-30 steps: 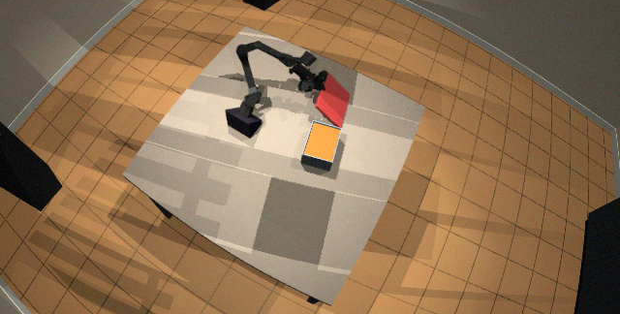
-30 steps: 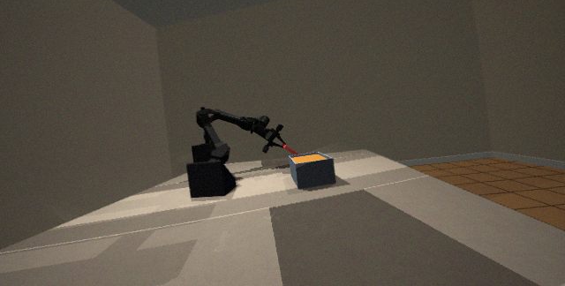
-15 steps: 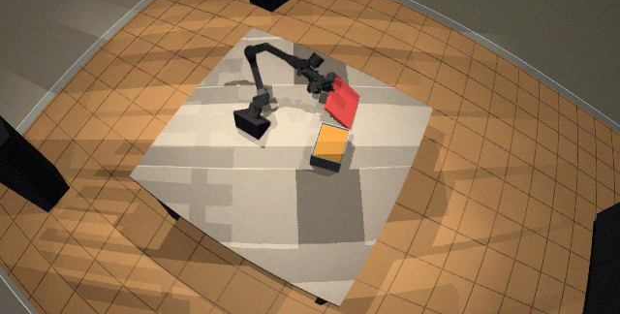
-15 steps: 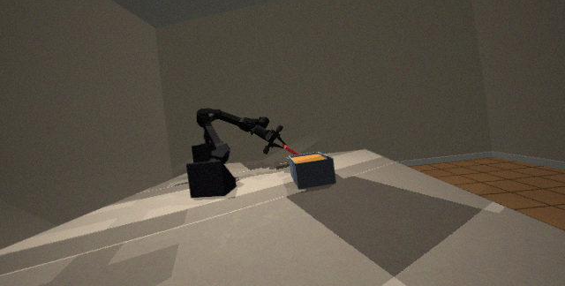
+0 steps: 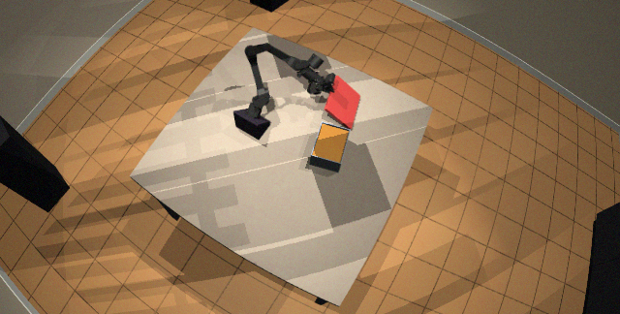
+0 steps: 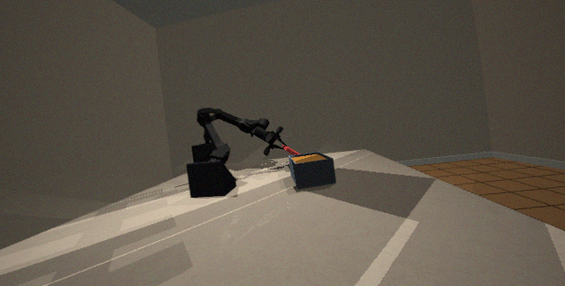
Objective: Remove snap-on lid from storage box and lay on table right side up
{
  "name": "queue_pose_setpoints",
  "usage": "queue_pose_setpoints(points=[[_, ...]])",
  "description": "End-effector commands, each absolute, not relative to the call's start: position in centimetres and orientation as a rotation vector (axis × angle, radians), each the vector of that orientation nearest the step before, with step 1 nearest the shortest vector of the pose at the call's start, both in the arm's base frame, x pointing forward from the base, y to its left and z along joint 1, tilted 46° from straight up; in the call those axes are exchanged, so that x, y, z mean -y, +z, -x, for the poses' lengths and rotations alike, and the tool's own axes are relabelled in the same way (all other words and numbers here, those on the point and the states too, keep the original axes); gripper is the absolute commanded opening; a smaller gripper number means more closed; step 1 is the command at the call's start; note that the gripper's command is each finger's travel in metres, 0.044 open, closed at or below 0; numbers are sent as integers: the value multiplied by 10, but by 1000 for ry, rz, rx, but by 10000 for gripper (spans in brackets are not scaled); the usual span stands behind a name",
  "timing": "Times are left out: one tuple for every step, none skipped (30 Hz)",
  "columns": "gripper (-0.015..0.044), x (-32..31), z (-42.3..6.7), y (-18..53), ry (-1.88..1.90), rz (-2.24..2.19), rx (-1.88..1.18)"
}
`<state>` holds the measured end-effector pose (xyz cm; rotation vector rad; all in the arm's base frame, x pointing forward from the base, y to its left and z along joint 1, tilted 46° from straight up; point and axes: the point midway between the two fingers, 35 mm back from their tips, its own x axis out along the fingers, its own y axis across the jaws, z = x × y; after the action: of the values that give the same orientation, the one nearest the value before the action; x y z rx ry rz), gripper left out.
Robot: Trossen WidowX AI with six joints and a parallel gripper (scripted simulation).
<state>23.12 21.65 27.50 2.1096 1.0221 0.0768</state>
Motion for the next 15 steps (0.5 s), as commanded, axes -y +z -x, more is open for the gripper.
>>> queue_pose_setpoints(points=[[0,-223,-229,262,51,-2088,-1053],[0,-224,-229,261,51,-2088,-1053],[0,-224,-229,260,51,-2088,-1053],[0,-225,-229,260,51,-2088,-1053],[0,-226,-229,259,51,-2088,-1053],[0,-226,-229,259,51,-2088,-1053],[0,-227,-229,258,51,-2088,-1053],[0,-227,-229,258,51,-2088,-1053],[0,-228,-228,257,51,-2088,-1053],[0,-228,-228,257,51,-2088,-1053],[0,-229,-228,256,51,-2088,-1053],[0,-230,-228,255,51,-2088,-1053],[0,-230,-228,255,51,-2088,-1053],[0,-231,-228,254,51,-2088,-1053],[0,-231,-228,254,51,-2088,-1053]])
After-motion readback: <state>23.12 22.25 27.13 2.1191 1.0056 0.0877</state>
